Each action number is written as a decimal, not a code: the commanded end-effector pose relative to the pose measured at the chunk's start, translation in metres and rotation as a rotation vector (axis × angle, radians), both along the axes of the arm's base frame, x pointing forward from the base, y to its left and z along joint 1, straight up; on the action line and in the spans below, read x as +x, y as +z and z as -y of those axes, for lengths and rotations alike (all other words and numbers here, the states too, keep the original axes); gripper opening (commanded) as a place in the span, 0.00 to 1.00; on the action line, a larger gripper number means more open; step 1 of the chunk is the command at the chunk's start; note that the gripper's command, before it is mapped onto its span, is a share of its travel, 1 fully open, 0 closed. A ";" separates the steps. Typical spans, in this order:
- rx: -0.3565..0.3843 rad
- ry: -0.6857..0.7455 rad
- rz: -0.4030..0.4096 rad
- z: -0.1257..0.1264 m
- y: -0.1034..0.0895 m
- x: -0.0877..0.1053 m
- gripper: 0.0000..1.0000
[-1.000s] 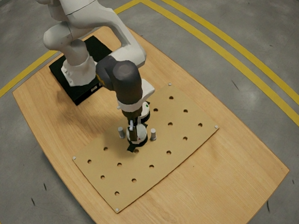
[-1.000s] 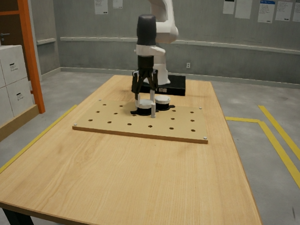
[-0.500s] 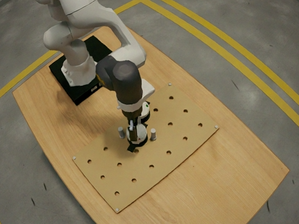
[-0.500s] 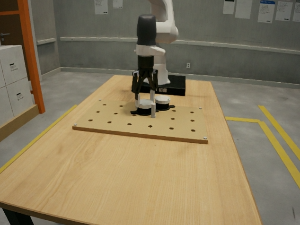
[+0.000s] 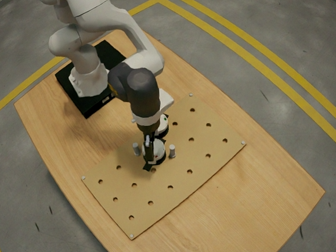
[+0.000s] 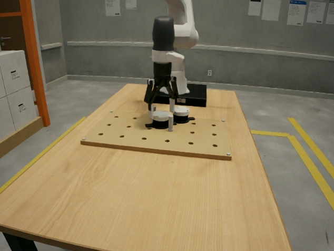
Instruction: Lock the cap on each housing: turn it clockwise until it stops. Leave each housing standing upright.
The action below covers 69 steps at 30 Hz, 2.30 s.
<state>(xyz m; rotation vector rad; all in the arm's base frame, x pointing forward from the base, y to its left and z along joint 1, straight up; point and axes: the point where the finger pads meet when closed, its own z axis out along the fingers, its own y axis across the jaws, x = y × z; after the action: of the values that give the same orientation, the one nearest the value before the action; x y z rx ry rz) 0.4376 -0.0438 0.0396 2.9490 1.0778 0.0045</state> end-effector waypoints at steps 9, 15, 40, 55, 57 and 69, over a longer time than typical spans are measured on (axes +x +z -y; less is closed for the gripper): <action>0.003 -0.005 -0.004 -0.003 -0.001 -0.002 0.78; 0.003 -0.005 -0.004 -0.003 -0.001 -0.002 0.78; 0.003 -0.005 -0.004 -0.003 0.006 -0.002 0.78; 0.003 -0.004 -0.004 -0.003 0.028 -0.002 0.78; 0.003 -0.004 -0.004 -0.003 0.033 -0.002 0.78; 0.003 -0.004 -0.004 -0.003 0.053 -0.002 0.78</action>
<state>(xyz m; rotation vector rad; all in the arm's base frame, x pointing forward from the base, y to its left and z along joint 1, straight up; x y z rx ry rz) 0.4382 -0.0432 0.0879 2.9533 1.0573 0.0108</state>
